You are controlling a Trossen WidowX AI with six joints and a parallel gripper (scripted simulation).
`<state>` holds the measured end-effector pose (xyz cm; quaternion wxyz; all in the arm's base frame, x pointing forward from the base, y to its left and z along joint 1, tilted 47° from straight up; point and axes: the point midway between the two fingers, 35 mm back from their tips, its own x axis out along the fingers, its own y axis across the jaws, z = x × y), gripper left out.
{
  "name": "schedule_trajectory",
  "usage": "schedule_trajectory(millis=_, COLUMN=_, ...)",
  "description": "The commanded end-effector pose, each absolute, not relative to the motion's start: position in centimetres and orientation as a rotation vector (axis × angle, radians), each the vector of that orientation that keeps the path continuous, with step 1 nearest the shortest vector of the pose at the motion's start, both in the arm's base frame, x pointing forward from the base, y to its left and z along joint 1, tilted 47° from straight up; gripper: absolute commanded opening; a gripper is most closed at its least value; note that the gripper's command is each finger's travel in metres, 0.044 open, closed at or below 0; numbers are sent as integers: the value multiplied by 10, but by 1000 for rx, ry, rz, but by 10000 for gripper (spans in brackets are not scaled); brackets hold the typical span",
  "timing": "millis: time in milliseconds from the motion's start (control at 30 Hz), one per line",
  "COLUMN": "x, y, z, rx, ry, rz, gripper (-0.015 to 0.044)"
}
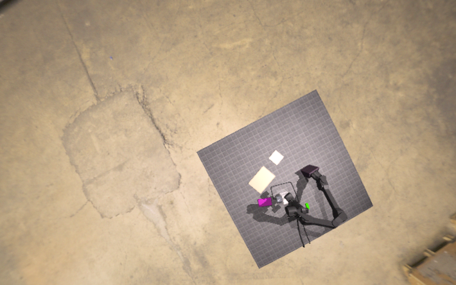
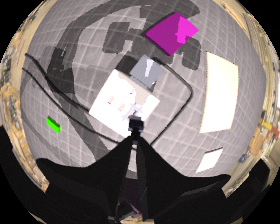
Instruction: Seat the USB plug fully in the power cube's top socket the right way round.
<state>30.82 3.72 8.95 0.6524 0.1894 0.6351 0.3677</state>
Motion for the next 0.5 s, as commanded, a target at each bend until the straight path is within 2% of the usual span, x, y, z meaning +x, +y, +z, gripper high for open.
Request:
schedule_trajectory(millis=0, x=308, y=37, z=89, rx=503, ry=1486, rz=766, gripper=0)
schedule_trajectory(millis=467, x=308, y=37, z=89, rx=778, ry=1634, rz=493, gripper=0)
